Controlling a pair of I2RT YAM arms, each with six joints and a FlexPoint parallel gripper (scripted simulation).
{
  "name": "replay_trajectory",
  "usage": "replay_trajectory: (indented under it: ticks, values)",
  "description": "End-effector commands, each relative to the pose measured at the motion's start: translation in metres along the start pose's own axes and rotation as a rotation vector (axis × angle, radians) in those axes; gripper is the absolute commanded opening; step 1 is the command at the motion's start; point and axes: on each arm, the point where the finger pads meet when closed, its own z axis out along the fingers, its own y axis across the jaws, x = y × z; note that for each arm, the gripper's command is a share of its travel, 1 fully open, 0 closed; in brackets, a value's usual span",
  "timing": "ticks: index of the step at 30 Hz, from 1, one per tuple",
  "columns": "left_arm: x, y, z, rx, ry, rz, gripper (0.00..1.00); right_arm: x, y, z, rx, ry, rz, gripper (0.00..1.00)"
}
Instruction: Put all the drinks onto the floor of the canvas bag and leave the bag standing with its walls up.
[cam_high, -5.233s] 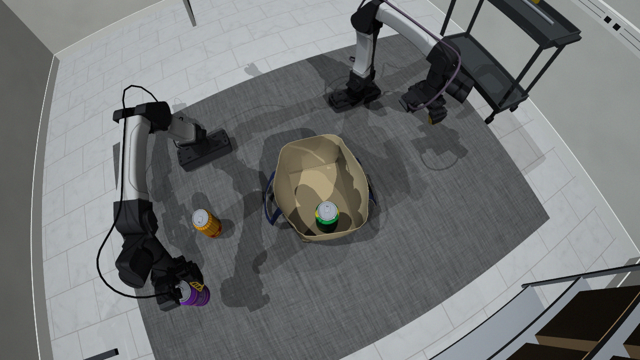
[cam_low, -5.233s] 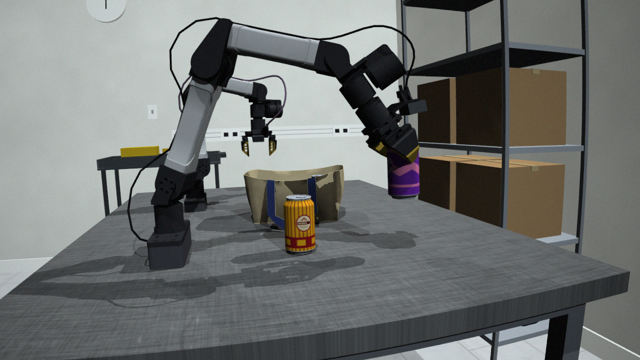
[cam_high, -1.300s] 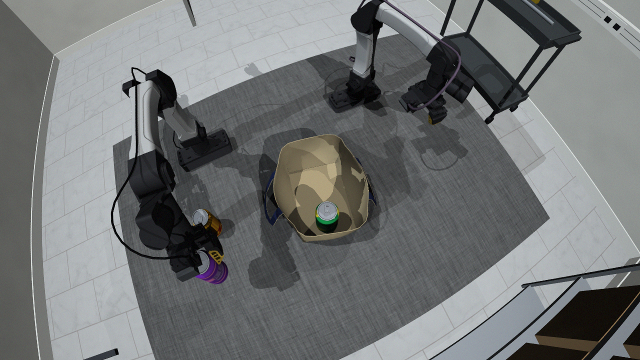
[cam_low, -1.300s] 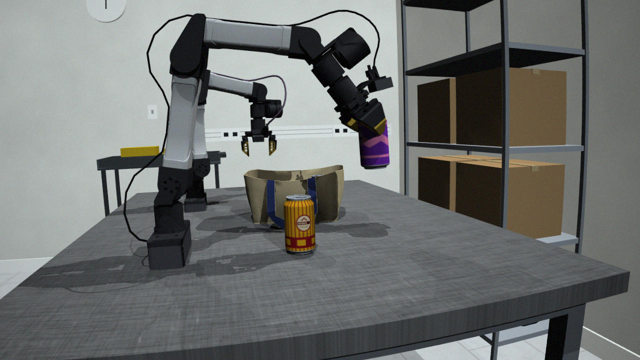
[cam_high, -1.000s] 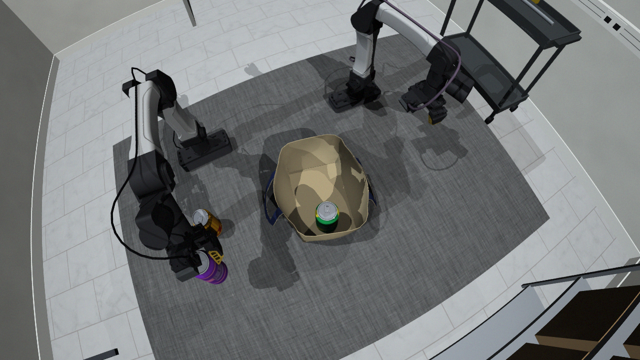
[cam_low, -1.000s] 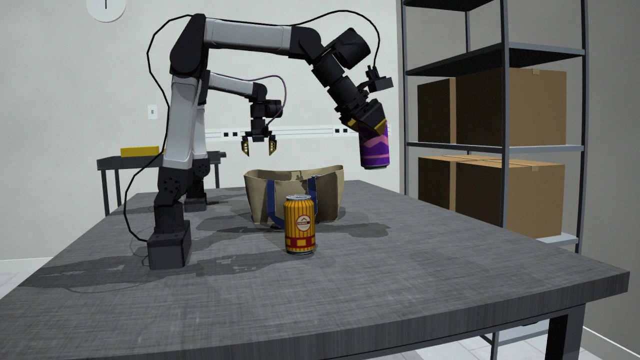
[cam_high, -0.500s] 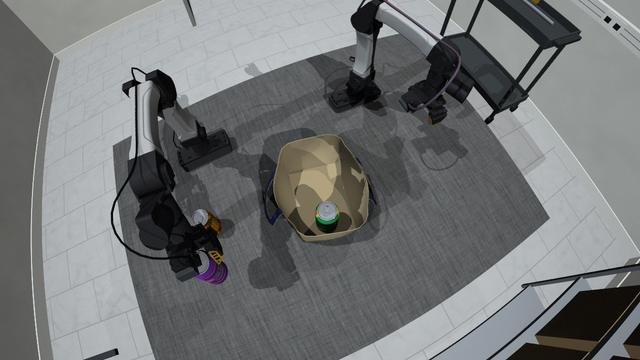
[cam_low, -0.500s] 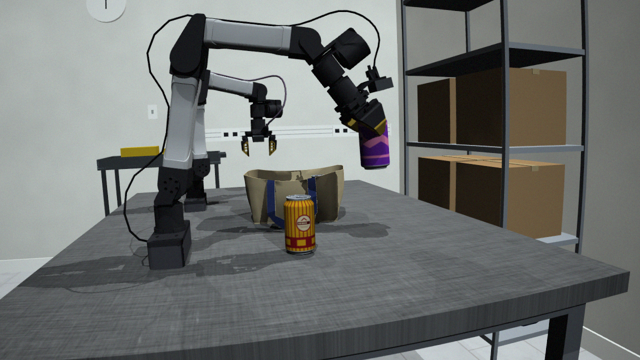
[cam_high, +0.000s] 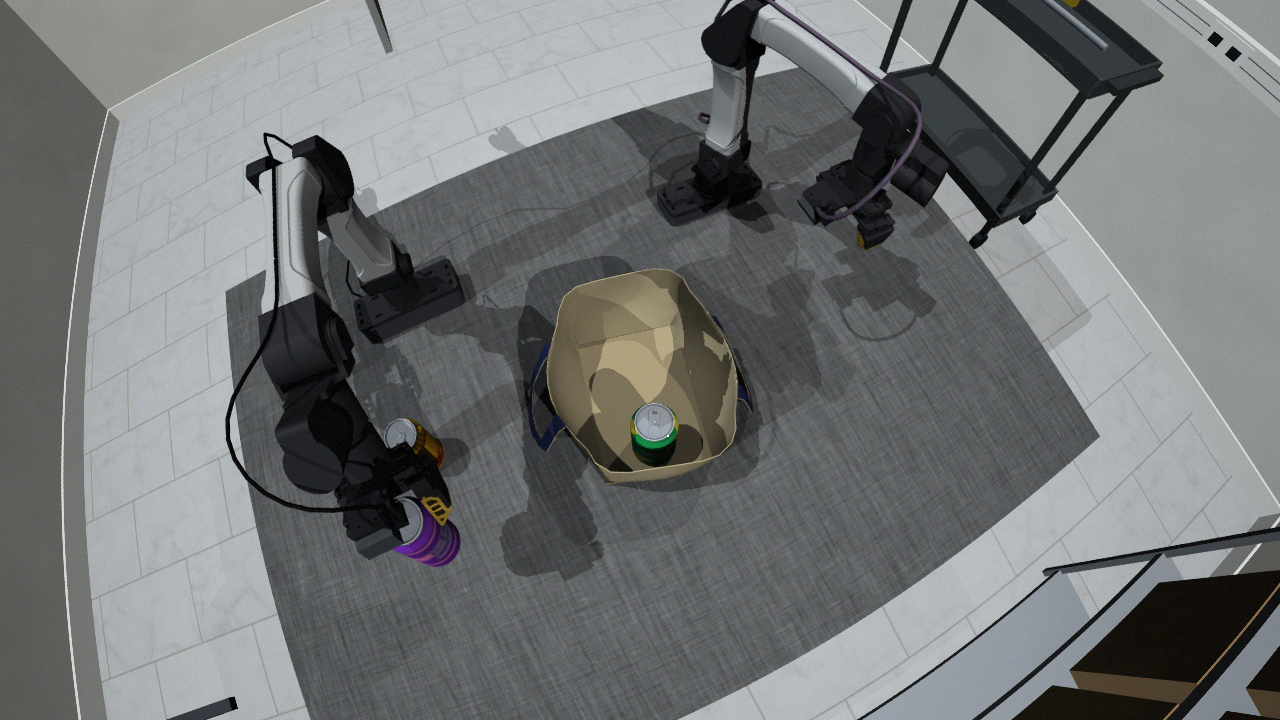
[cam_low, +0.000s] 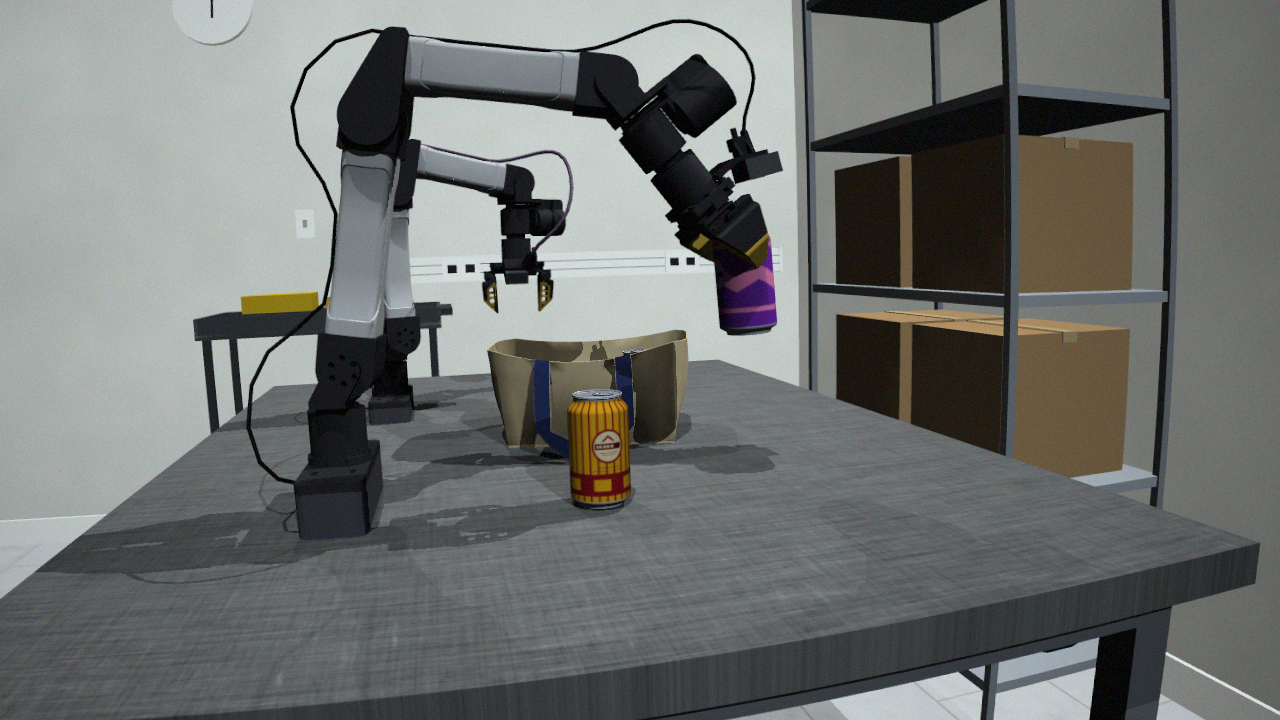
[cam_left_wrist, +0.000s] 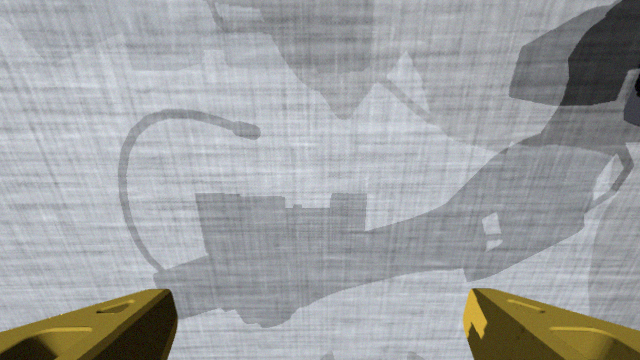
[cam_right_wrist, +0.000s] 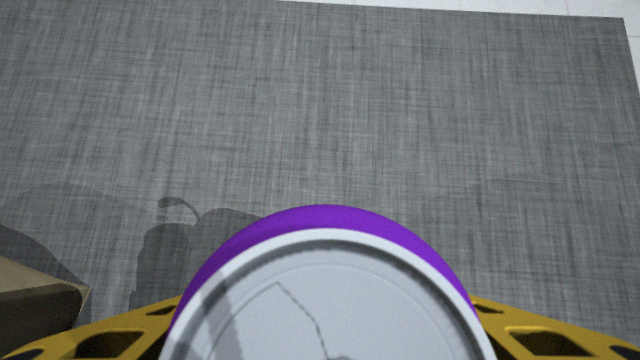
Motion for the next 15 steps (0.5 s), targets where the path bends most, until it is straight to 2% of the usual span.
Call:
replay_trajectory:
  ticks: [1,8,10,15]
  values:
    - [0.000,0.006,-0.002,-0.016,0.013,0.001,0.86,-0.029,0.010,-0.027,0.027,-0.130,0.000,0.67]
    - [0.000,0.006,-0.002,-0.016,0.013,0.001,0.86,-0.036,0.027,-0.037,0.006,-0.155,-0.018,0.67]
    - [0.000,0.006,-0.002,-0.016,0.013,0.001,0.86,-0.020,0.032,-0.031,0.023,-0.113,0.011,0.67]
    - [0.000,0.006,-0.002,-0.016,0.013,0.001,0.86,-0.020,0.046,-0.036,0.022,-0.116,0.019,0.67]
